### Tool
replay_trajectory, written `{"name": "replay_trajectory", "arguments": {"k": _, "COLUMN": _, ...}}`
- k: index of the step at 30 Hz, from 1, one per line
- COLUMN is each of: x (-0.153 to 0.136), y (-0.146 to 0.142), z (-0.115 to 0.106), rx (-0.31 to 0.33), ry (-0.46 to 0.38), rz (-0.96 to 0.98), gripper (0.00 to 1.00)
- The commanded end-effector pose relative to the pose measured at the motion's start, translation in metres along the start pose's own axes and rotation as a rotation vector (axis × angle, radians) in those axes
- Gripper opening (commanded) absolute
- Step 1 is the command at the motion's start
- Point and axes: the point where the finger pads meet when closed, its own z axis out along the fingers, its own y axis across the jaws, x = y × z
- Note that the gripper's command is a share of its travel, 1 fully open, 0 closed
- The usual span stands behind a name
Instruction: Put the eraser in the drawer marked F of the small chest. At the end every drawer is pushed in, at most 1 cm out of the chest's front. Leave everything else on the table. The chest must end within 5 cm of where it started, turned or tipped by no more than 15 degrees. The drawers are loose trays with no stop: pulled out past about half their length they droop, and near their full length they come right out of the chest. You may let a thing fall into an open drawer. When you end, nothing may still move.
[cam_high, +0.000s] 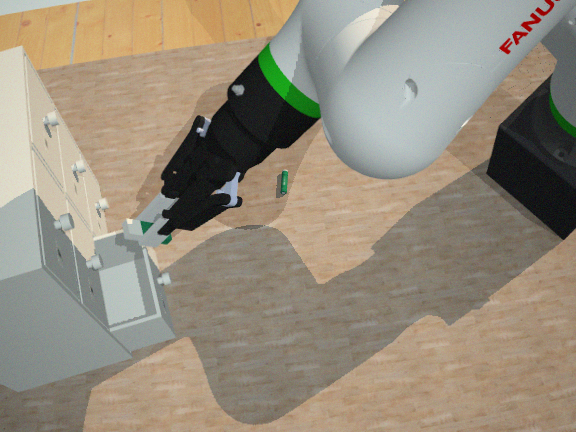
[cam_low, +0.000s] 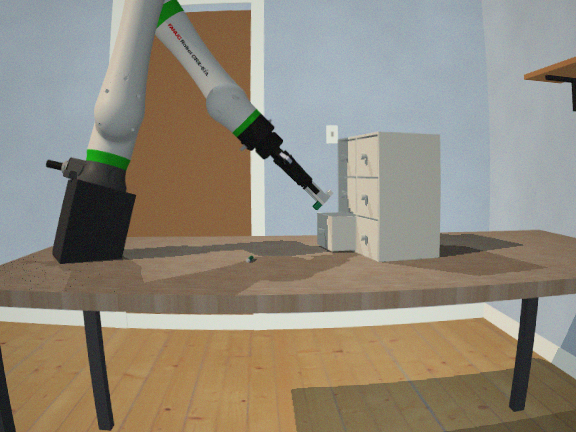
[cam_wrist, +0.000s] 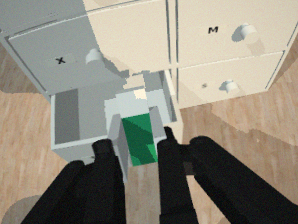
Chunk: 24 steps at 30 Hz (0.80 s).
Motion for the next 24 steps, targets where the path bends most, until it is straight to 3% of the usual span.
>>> {"name": "replay_trajectory", "arguments": {"k": 1, "x": 0.0270, "y": 0.0011, "z": 0.0332, "rx": 0.002, "ry": 0.001, "rz": 0.000, "gripper": 0.11}}
{"name": "replay_trajectory", "arguments": {"k": 24, "x": 0.0321, "y": 0.0010, "z": 0.0382, "rx": 0.002, "ry": 0.001, "rz": 0.000, "gripper": 0.11}}
